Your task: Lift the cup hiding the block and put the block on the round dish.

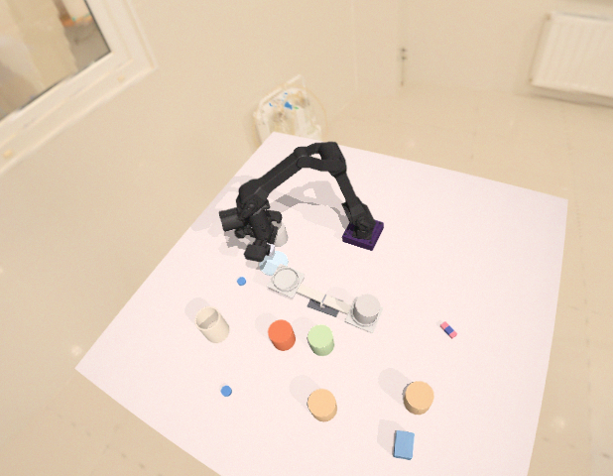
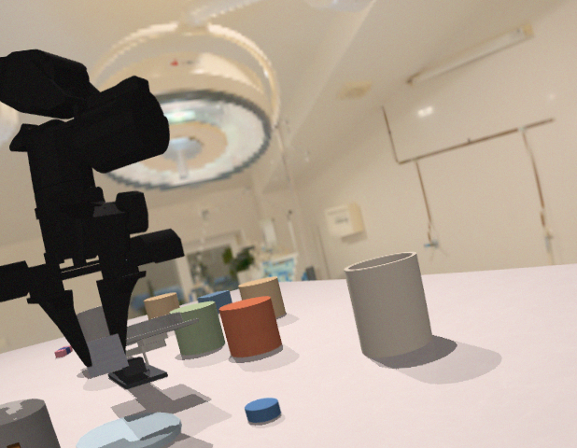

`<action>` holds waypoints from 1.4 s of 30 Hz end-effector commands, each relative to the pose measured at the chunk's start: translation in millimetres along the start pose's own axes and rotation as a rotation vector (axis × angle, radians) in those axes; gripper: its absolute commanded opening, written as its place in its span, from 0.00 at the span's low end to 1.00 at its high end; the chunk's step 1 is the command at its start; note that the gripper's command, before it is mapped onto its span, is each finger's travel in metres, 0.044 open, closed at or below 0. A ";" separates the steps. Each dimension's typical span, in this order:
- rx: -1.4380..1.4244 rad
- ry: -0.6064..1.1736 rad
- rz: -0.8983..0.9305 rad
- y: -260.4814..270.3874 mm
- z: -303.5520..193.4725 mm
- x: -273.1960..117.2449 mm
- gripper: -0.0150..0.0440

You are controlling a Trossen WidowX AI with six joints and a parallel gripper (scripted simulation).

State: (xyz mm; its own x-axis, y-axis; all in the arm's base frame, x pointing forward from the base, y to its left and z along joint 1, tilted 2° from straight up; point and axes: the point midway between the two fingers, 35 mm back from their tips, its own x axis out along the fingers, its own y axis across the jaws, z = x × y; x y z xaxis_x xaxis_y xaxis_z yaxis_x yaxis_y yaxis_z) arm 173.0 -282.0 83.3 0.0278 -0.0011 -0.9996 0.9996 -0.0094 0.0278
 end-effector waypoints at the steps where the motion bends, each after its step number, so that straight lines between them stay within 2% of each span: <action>1: -0.010 -0.002 -0.001 -1.5 0.9 7.6 0.25; 9: -0.010 -0.002 -0.001 -1.8 0.6 43.2 0.25; 28: -0.010 -0.002 -0.001 -1.9 0.5 64.4 0.25; 42: -0.008 -0.005 0.003 -0.7 1.7 58.9 0.88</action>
State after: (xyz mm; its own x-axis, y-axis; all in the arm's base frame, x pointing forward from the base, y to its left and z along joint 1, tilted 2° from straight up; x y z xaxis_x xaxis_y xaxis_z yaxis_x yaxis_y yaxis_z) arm 173.8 -283.6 24.1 0.0309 -0.0052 -0.9995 0.9995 -0.0019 0.0309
